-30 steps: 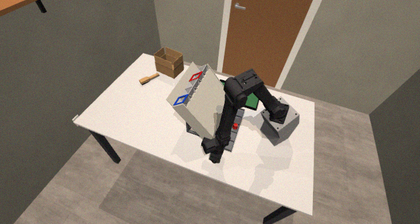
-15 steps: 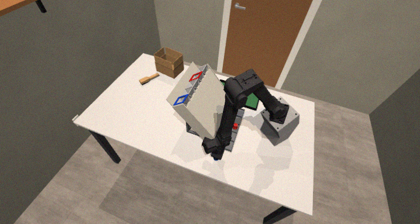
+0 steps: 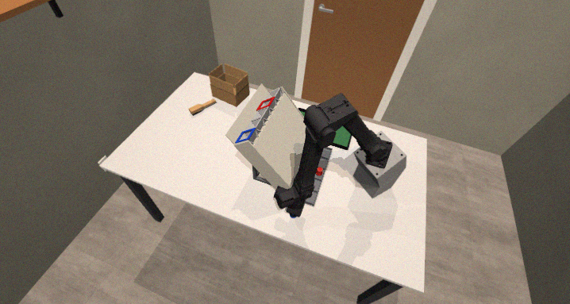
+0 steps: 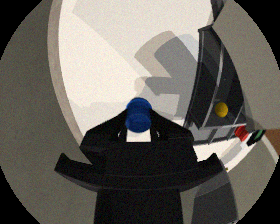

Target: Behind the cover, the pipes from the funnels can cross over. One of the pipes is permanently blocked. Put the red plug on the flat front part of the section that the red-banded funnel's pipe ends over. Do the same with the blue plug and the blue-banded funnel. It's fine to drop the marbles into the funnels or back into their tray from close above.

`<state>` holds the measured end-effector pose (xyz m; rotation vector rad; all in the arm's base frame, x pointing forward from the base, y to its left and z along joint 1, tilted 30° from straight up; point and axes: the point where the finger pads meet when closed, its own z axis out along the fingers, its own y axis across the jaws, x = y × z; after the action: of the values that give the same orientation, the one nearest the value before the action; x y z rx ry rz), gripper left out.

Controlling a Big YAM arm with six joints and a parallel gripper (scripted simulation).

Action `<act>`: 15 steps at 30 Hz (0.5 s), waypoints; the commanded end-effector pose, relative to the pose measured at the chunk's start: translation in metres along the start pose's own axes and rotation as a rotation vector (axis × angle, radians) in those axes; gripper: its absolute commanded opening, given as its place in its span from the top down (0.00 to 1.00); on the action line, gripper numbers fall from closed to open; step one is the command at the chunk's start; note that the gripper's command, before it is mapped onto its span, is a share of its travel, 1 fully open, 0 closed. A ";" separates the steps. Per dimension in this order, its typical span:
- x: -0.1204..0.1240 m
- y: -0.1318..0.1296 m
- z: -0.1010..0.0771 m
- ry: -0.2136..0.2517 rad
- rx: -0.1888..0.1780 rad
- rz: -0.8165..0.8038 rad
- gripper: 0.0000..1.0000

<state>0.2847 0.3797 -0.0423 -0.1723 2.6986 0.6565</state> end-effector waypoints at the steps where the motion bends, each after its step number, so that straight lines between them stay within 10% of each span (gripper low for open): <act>1: -0.003 0.003 -0.001 -0.008 -0.006 0.000 1.00; 11: -0.003 0.003 -0.001 -0.008 -0.006 0.000 1.00; 15: -0.005 0.004 -0.032 0.007 0.005 -0.002 1.00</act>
<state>0.2792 0.3729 -0.0394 -0.1736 2.7244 0.6308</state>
